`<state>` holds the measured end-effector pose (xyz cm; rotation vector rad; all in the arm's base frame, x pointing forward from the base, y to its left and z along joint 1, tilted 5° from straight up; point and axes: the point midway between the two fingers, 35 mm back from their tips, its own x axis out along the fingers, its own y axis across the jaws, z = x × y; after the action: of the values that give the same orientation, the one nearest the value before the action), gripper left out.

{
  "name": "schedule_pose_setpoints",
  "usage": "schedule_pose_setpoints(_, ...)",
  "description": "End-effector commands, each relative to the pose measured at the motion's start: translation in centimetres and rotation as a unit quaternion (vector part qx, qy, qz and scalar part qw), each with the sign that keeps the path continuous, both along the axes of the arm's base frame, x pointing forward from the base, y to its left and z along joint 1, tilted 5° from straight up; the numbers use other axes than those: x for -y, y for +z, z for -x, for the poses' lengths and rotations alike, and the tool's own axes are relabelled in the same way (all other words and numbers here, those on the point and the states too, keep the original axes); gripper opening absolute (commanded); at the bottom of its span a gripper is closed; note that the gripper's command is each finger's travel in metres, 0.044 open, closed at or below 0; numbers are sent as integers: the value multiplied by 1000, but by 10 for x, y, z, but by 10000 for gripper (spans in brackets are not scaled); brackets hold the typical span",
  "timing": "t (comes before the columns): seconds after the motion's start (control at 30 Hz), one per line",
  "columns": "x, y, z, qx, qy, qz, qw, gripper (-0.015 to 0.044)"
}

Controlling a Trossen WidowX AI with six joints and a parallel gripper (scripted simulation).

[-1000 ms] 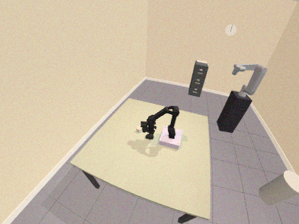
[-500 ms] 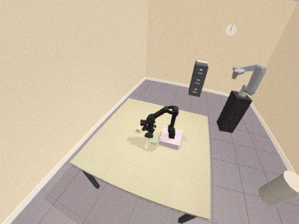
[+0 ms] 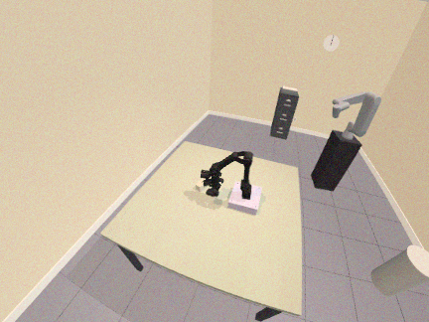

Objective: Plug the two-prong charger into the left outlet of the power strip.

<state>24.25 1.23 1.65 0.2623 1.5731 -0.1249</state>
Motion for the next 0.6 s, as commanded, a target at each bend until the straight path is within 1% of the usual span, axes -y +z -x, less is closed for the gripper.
schedule_pose_setpoints(0.0,7,-5,-4,-2,-9,-1,1000,0)
schedule_pose_setpoints(0.57,39,-23,-14,-3,-57,-4,998,0)
